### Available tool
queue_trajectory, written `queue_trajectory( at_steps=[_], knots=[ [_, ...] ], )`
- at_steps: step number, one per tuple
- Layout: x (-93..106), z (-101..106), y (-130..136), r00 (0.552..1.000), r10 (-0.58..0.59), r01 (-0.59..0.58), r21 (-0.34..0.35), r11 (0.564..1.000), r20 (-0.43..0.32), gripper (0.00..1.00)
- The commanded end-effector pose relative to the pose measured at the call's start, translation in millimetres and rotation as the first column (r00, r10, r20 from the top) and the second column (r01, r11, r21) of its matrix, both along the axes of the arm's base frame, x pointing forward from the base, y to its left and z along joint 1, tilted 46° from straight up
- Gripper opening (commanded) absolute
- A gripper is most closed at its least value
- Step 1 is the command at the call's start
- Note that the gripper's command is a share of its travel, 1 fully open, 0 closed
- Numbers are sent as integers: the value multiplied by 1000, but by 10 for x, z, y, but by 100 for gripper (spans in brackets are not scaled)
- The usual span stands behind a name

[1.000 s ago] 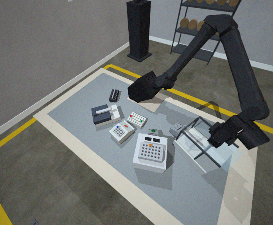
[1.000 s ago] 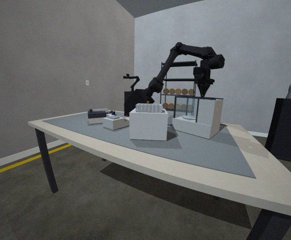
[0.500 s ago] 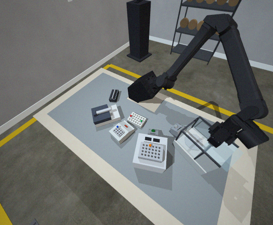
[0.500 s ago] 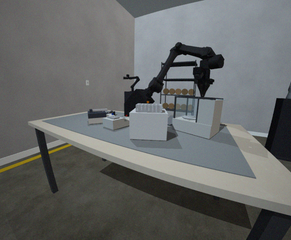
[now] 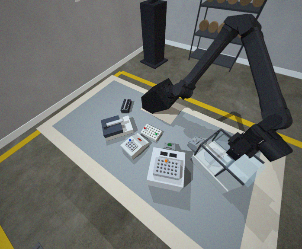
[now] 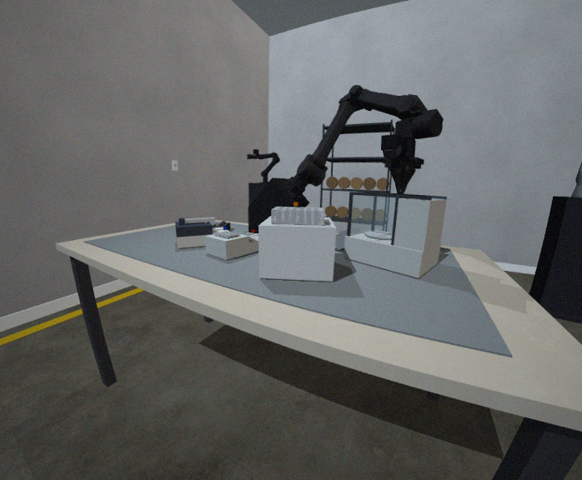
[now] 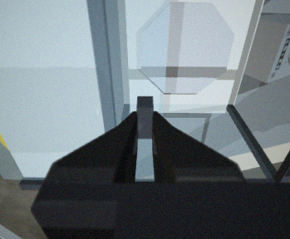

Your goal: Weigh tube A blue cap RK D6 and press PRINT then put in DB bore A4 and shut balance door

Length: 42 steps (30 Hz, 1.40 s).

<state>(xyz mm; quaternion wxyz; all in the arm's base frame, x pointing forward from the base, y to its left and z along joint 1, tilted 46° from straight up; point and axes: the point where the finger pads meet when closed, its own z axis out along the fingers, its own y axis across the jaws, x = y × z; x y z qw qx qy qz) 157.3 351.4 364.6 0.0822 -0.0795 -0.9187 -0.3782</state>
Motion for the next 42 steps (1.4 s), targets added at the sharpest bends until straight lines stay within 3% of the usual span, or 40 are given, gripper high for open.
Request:
queue_trajectory(
  at_steps=[1, 42],
  knots=[
    [15, 56, -88, 1000, -5, 5, 26, 1000, 23, 6],
    [-60, -196, -326, 1000, -5, 4, 23, 1000, 22, 6]
  ],
)
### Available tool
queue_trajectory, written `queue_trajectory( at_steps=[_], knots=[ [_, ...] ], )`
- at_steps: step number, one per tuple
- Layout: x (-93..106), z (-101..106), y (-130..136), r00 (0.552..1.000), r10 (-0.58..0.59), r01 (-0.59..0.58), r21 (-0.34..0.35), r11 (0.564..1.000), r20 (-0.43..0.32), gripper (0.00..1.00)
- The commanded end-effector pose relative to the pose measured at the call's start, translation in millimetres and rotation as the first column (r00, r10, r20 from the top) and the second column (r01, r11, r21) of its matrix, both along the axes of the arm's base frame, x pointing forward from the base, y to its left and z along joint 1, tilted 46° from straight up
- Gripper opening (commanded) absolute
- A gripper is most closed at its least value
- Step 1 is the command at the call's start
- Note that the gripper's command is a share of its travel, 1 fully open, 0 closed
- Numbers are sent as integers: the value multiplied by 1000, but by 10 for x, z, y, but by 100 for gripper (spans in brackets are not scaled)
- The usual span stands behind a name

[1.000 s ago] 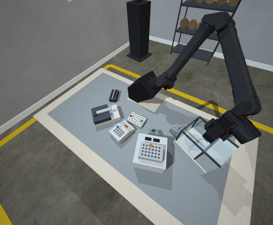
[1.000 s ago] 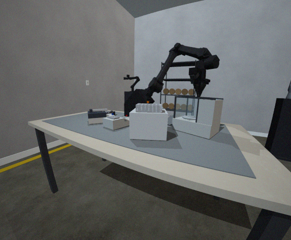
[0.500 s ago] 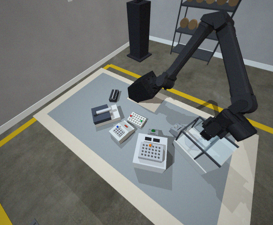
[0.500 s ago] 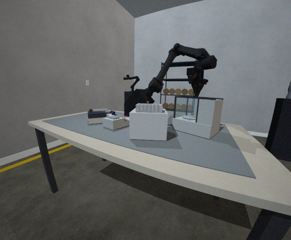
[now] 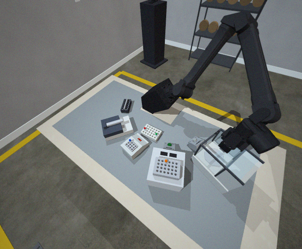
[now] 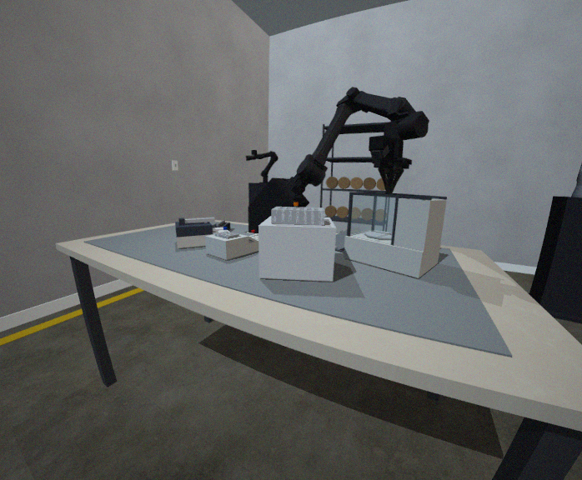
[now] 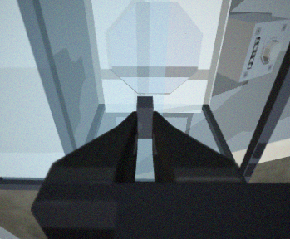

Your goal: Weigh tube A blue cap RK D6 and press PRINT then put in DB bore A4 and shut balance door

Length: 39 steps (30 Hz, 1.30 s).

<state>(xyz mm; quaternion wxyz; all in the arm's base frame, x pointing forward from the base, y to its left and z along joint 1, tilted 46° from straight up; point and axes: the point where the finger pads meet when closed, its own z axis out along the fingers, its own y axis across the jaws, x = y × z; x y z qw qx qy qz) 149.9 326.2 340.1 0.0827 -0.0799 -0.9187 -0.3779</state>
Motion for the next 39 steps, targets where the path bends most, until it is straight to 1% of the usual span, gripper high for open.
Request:
queue_trajectory(
  at_steps=[1, 39],
  knots=[
    [13, 41, -81, 1000, -5, 4, 24, 1000, 23, 6],
    [-59, -201, -312, 1000, -4, 4, 21, 1000, 23, 6]
  ],
)
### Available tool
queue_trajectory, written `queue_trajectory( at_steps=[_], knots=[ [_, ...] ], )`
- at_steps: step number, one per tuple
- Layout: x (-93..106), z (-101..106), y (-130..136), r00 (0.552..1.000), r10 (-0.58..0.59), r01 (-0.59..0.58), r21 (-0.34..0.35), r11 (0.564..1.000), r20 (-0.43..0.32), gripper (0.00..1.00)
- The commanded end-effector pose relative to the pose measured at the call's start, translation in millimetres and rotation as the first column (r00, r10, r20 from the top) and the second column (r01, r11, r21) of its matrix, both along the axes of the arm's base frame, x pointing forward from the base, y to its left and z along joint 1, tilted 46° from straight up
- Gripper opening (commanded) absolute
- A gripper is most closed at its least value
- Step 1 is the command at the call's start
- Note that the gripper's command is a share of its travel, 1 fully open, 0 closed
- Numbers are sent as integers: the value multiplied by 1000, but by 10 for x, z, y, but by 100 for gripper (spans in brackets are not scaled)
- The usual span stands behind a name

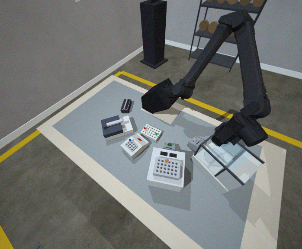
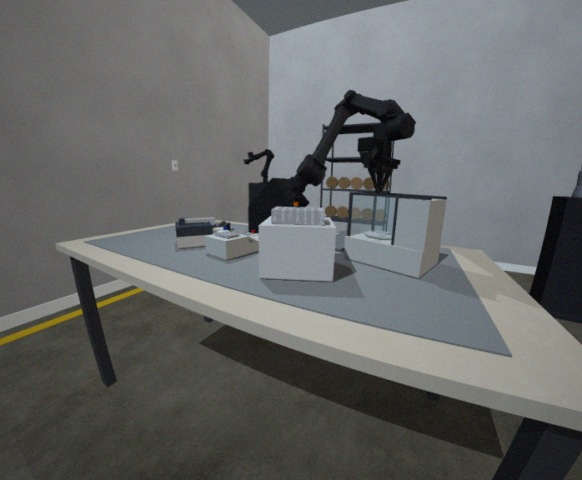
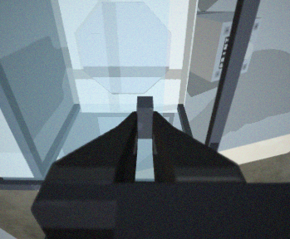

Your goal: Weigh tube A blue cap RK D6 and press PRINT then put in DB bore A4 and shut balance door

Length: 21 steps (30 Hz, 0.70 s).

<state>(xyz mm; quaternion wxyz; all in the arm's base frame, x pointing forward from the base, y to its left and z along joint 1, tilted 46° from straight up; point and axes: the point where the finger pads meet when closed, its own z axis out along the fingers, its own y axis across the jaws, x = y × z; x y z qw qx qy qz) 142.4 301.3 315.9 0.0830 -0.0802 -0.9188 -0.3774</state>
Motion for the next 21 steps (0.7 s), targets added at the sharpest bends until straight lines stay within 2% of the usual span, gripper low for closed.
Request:
queue_trajectory(
  at_steps=[1, 21],
  knots=[
    [13, 33, -70, 1000, -4, 3, 22, 1000, 24, 6],
    [-38, -107, -205, 1000, -4, 3, 14, 1000, 17, 6]
  ],
)
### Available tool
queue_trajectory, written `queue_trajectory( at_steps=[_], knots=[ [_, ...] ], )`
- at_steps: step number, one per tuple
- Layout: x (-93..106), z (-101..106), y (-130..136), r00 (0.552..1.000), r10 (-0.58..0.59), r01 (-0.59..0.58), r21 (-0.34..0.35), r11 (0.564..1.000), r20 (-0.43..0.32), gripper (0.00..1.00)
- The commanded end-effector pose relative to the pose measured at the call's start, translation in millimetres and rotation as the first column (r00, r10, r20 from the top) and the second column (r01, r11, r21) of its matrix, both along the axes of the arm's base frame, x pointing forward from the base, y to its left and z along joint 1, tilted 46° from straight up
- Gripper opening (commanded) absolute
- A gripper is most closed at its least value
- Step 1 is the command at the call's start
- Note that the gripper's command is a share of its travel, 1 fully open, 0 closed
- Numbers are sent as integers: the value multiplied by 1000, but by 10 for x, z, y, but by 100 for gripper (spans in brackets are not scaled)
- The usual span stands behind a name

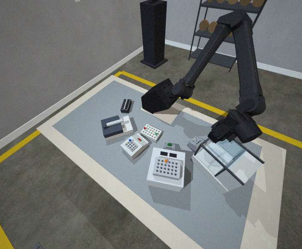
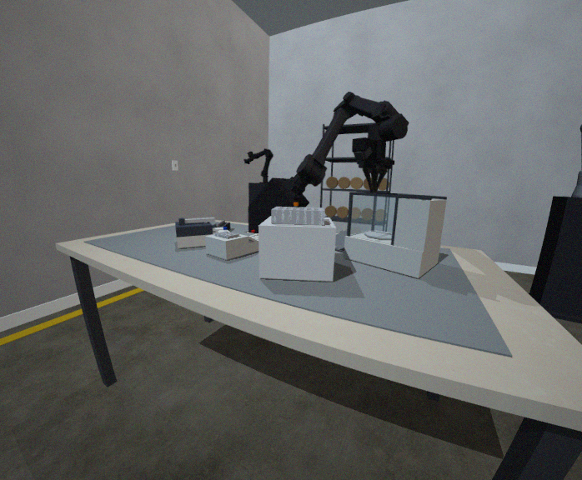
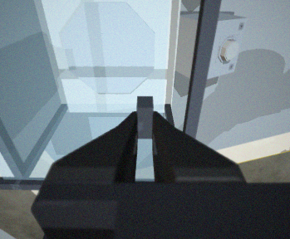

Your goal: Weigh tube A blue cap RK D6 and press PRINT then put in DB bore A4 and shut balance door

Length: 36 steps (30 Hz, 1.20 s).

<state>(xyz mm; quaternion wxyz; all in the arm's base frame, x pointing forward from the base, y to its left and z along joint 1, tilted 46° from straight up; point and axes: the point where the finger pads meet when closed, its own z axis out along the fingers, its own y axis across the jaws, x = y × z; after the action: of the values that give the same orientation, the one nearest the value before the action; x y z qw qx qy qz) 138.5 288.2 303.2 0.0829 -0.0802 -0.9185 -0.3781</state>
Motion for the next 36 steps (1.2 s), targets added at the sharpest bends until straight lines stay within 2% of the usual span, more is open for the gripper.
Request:
queue_trajectory(
  at_steps=[1, 18, 36],
  knots=[
    [-2, 13, -82, 1000, -3, 3, 12, 1000, 16, 6],
    [-42, -101, -191, 1000, -3, 3, 7, 1000, 11, 6],
    [-42, -109, -199, 1000, -4, 4, 6, 1000, 12, 6]
  ],
)
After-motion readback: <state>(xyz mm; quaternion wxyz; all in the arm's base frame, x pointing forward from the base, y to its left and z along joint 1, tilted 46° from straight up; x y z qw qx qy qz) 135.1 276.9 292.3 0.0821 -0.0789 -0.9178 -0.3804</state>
